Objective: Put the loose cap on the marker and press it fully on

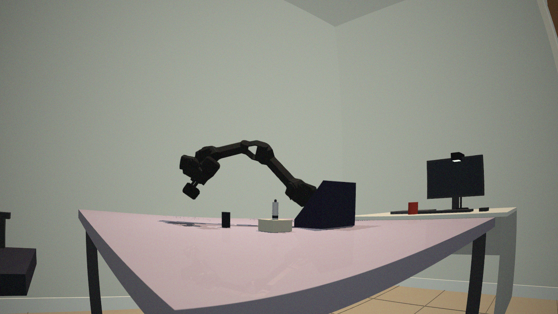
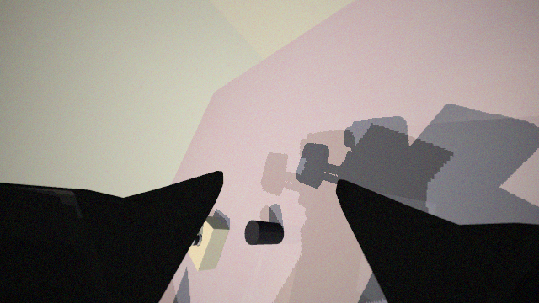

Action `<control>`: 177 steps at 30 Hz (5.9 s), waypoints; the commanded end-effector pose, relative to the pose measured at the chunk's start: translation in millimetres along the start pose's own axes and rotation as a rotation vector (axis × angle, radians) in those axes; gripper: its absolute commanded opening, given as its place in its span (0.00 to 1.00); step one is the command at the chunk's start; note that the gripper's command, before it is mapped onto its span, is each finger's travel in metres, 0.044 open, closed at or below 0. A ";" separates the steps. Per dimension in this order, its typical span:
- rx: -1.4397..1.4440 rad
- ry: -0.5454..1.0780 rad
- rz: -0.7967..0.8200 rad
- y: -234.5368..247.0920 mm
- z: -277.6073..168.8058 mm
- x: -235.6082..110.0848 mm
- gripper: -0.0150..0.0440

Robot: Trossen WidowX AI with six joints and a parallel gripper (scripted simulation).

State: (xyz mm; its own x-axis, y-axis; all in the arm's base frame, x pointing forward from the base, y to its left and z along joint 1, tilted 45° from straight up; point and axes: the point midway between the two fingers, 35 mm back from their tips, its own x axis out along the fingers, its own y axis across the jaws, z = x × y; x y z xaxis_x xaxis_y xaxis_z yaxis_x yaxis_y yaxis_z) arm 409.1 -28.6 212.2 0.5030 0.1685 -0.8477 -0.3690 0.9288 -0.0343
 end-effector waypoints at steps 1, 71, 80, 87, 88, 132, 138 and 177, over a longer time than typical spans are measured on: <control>0.013 0.008 -0.002 0.9 -0.7 1.1 0.89; 1.222 -0.019 -1.066 44.5 -103.7 93.1 0.68; 1.221 -0.020 -1.067 34.7 -111.3 100.1 0.68; 1.221 -0.020 -1.068 28.8 -116.1 104.1 0.68; 1.221 -0.020 -1.068 28.6 -115.9 104.1 0.64; 1.223 -0.015 -1.059 79.9 -86.9 75.7 0.25; 1.224 -0.008 -1.046 104.9 -92.0 84.4 0.25; 1.225 -0.005 -1.058 243.6 -155.6 107.0 0.25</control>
State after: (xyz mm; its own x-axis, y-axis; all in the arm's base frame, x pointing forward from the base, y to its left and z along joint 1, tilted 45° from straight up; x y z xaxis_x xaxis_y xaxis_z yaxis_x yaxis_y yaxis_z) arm 258.6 160.3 36.5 0.1256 -0.6767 -0.7255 0.9344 0.3264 -0.1426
